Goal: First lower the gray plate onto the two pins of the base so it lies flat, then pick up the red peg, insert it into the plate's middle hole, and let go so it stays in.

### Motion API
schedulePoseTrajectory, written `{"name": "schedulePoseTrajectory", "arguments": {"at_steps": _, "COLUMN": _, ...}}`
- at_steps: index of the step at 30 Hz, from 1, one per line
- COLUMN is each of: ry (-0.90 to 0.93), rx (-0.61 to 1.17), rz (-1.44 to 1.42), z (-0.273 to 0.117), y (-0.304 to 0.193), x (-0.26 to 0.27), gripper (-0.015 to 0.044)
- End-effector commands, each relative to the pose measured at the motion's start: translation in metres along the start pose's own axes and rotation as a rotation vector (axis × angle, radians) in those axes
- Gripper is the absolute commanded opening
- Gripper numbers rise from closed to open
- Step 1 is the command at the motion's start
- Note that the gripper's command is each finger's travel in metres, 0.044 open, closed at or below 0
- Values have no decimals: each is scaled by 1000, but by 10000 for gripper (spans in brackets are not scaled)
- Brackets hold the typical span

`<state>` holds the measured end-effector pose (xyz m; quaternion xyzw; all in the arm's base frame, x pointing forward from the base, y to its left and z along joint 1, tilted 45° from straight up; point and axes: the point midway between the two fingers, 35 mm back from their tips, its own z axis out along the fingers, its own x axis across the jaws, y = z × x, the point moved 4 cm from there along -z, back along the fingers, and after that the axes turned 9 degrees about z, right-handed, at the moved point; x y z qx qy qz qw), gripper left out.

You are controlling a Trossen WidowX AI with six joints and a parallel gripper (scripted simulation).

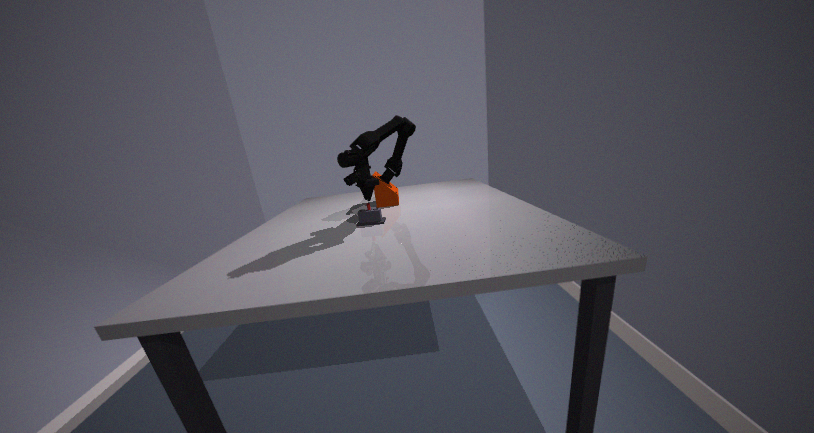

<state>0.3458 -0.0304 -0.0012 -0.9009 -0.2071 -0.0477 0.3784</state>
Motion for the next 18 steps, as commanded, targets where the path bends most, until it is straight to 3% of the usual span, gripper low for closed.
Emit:
{"name": "schedulePoseTrajectory", "arguments": {"at_steps": 1, "ry": 0, "rx": -2, "rz": -4, "z": -4, "y": 0, "x": 0, "gripper": 150}}
{"name": "schedulePoseTrajectory", "arguments": {"at_steps": 18, "ry": 0, "rx": -2, "rz": -4, "z": -14, "y": -2, "x": -1, "gripper": 150}}
